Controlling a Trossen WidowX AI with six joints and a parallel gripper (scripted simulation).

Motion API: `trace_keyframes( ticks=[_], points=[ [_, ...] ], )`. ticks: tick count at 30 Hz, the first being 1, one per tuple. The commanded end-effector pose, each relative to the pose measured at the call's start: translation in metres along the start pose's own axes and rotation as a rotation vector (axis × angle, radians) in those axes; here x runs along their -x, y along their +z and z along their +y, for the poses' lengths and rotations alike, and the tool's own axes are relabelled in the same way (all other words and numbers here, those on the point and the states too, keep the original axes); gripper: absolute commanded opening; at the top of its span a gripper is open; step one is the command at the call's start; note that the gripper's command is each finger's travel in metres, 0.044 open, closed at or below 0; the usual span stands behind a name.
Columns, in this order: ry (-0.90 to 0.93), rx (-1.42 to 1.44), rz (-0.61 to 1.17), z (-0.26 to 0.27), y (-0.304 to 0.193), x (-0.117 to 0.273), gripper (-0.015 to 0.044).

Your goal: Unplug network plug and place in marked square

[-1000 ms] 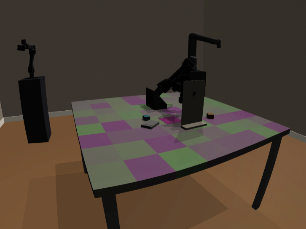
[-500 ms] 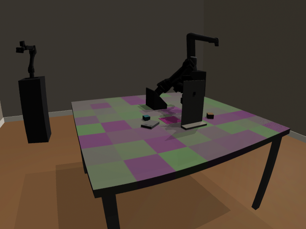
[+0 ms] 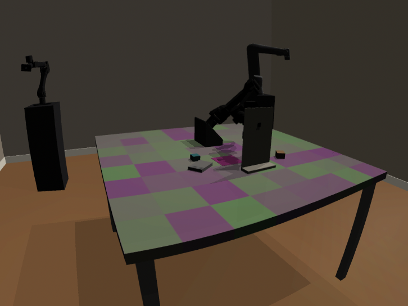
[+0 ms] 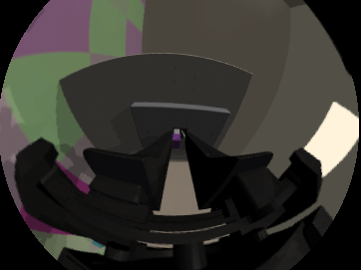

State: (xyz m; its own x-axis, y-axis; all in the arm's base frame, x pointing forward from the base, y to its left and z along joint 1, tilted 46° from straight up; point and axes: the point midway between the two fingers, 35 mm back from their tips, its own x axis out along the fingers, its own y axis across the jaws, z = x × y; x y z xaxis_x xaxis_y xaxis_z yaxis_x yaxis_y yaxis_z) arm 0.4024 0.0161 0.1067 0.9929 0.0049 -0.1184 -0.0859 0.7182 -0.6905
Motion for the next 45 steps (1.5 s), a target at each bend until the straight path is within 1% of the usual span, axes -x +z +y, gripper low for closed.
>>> trace_keyframes(
  ticks=[1,8,45],
  points=[
    [0.001,0.000,0.007,0.001,-0.002,0.000,0.0044],
    [0.001,0.000,0.007,0.001,-0.002,0.000,0.0000],
    [0.002,0.000,0.007,0.001,-0.006,0.019,0.0000]
  ],
)
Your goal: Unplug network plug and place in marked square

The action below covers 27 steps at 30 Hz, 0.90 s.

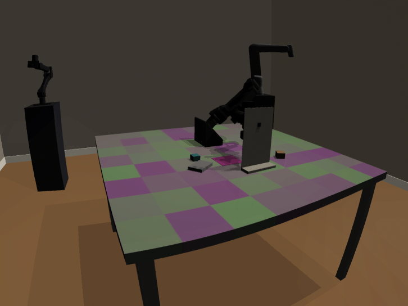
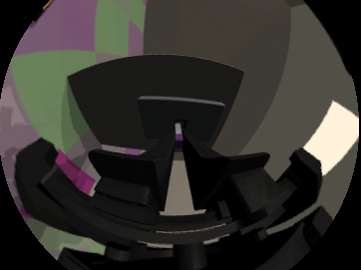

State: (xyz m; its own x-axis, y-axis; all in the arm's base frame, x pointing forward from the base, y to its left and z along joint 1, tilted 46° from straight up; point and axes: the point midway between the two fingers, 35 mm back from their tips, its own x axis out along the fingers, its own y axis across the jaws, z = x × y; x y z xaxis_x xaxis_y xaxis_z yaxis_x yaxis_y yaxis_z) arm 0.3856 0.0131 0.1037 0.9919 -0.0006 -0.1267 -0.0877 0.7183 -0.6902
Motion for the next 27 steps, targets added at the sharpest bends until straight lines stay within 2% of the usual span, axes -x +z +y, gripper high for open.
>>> trace_keyframes(
  ticks=[1,27],
  points=[
    [0.000,0.000,-0.002,0.000,0.000,0.003,0.0000],
    [0.001,0.001,-0.002,0.000,-0.007,0.017,0.0000]
  ],
)
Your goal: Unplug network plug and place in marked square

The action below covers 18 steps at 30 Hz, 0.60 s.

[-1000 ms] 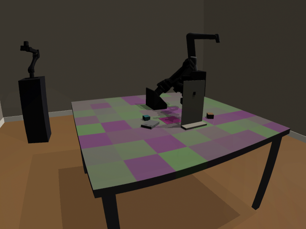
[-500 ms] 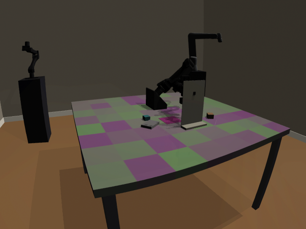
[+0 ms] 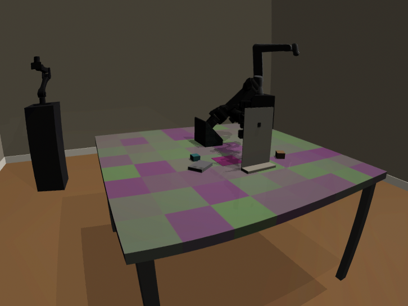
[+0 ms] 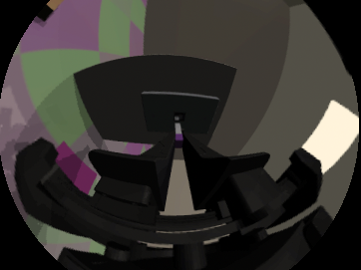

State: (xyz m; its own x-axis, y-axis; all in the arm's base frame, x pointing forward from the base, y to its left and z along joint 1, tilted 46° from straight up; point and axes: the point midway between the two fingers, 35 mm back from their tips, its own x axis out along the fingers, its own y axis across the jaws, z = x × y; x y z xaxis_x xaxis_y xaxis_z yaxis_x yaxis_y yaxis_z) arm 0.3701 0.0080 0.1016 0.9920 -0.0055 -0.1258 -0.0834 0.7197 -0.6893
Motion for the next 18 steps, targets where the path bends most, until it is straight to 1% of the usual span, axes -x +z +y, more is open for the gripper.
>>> trace_keyframes(
  ticks=[1,18],
  points=[
    [0.005,0.003,-0.004,0.0008,-0.0004,0.0030,0.0000],
    [0.005,0.003,-0.004,0.0009,-0.0044,0.0125,0.0000]
  ],
)
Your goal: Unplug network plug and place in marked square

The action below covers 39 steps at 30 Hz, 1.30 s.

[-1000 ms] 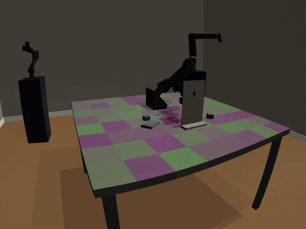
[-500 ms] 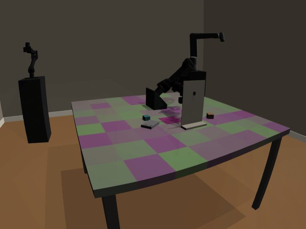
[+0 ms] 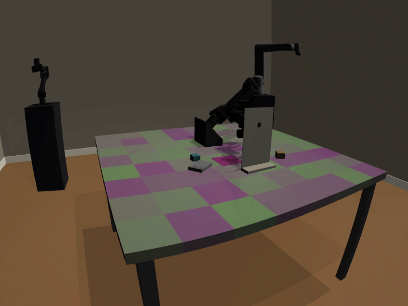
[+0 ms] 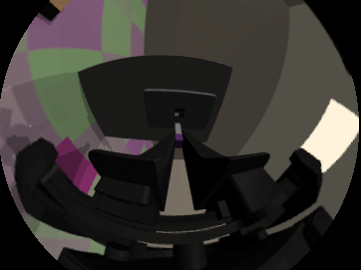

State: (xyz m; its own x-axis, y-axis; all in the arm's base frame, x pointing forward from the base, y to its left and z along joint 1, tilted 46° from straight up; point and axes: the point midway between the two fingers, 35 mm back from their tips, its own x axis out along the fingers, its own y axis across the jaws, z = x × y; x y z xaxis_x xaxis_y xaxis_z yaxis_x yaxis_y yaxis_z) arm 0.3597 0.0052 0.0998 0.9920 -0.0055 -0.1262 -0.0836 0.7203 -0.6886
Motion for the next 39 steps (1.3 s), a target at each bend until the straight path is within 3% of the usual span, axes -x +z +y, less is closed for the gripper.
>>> trace_keyframes(
  ticks=[1,39],
  points=[
    [0.005,0.004,-0.004,0.001,0.000,0.003,0.0000],
    [0.002,0.001,0.000,-0.010,-0.008,0.020,0.0000]
  ],
)
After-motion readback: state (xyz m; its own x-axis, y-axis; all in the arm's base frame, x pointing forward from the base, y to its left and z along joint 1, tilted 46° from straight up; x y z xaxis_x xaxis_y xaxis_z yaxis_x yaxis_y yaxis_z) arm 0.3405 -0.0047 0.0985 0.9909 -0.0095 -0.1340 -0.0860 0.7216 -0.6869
